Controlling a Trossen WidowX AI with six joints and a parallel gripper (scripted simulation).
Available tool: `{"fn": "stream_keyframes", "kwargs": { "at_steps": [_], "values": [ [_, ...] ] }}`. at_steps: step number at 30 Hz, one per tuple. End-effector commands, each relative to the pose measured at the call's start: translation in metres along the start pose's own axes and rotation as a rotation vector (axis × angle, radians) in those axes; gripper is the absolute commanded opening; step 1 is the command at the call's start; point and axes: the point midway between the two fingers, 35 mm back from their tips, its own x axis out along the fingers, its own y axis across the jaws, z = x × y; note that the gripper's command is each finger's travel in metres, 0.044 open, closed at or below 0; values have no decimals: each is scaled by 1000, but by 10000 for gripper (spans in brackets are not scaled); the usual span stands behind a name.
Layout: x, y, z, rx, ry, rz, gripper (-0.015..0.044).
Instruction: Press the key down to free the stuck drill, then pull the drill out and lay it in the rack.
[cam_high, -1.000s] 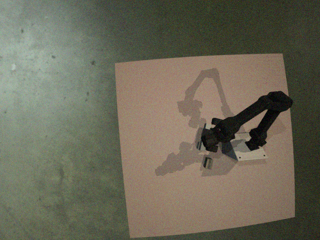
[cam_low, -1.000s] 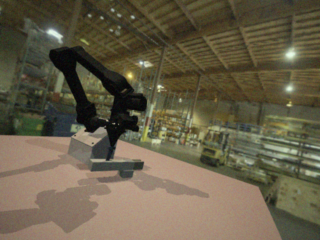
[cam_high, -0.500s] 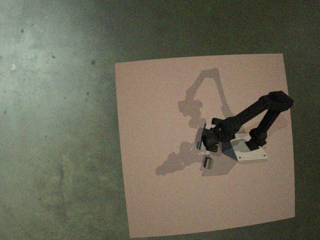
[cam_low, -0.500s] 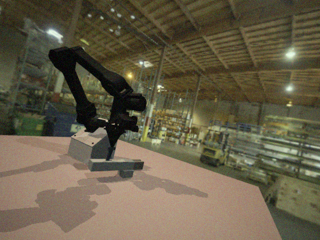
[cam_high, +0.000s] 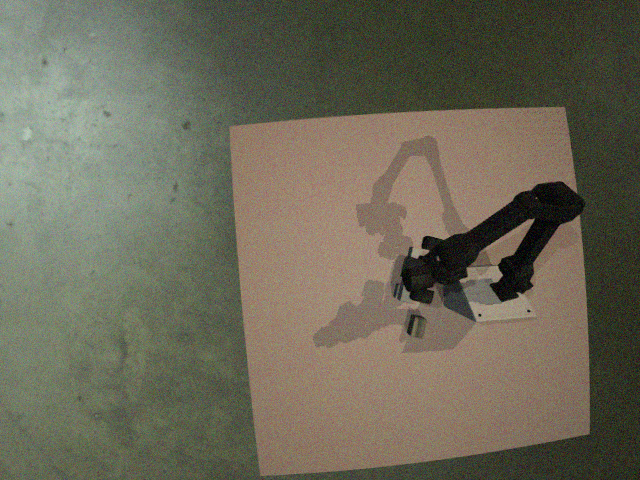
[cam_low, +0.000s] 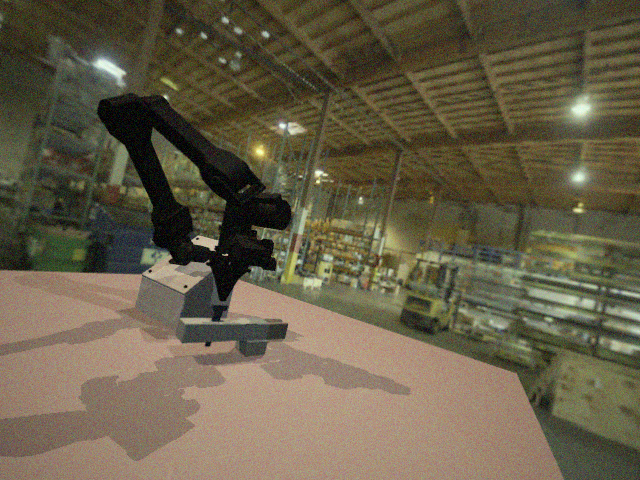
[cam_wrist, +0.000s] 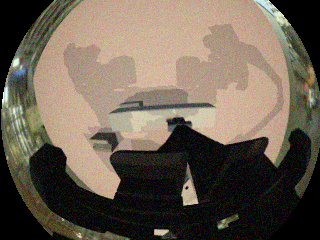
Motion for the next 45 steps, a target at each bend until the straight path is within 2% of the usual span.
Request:
{"fn": "stream_keyframes", "kwargs": {
  "at_steps": [1,8,14,16,24,26,37,45],
  "values": [
    [6,-2,-6,-14,38,-16,53],
    [-61,3,3,-15,39,-14,236],
    [-64,2,3,-15,38,-15,394],
    [-53,10,4,-87,35,-15,440],
    [-3,94,10,-906,38,5,440],
    [5,106,8,-1023,38,8,440],
    [45,157,-7,-1564,37,20,440],
    [47,159,-7,-1582,37,20,440]
  ]
}}
